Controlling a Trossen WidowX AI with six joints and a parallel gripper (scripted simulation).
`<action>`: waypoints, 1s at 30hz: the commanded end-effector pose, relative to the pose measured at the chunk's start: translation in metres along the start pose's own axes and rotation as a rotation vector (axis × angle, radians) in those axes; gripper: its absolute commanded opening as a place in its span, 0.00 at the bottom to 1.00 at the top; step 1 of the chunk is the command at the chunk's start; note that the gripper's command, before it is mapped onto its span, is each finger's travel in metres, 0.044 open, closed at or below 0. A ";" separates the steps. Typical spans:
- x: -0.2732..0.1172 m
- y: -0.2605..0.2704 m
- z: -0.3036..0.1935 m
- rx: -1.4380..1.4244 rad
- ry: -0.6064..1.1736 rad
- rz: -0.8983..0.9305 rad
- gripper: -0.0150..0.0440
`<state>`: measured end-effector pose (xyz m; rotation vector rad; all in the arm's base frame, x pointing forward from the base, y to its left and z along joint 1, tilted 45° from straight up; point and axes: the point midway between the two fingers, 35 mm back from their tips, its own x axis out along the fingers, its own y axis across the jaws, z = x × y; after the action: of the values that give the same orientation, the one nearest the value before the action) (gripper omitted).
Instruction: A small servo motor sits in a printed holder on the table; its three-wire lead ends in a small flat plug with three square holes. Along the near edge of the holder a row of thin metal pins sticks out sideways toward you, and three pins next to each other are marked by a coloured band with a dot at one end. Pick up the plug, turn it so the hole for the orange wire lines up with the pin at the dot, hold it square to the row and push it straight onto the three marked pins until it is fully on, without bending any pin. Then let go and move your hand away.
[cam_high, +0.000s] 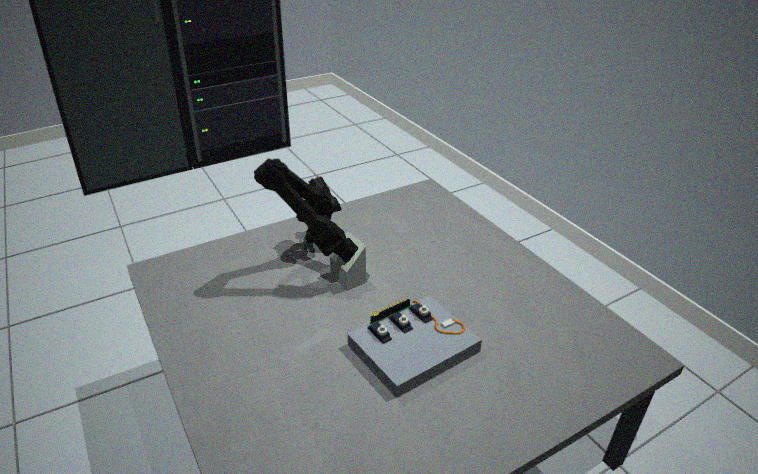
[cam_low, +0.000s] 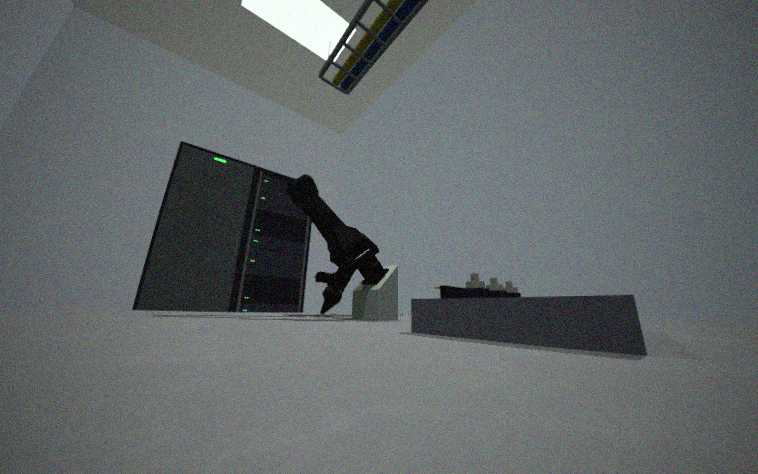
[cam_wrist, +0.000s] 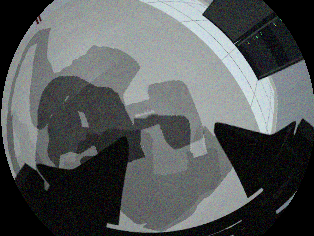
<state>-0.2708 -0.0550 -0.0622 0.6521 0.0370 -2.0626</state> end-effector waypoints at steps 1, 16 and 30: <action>0.000 0.000 0.000 0.001 0.000 -0.001 0.89; -0.037 -0.039 0.001 0.075 -0.009 -0.182 0.45; -0.101 -0.083 -0.004 0.166 -0.023 -0.443 0.45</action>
<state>-0.2921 0.0558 -0.0411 0.7575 0.0029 -2.4652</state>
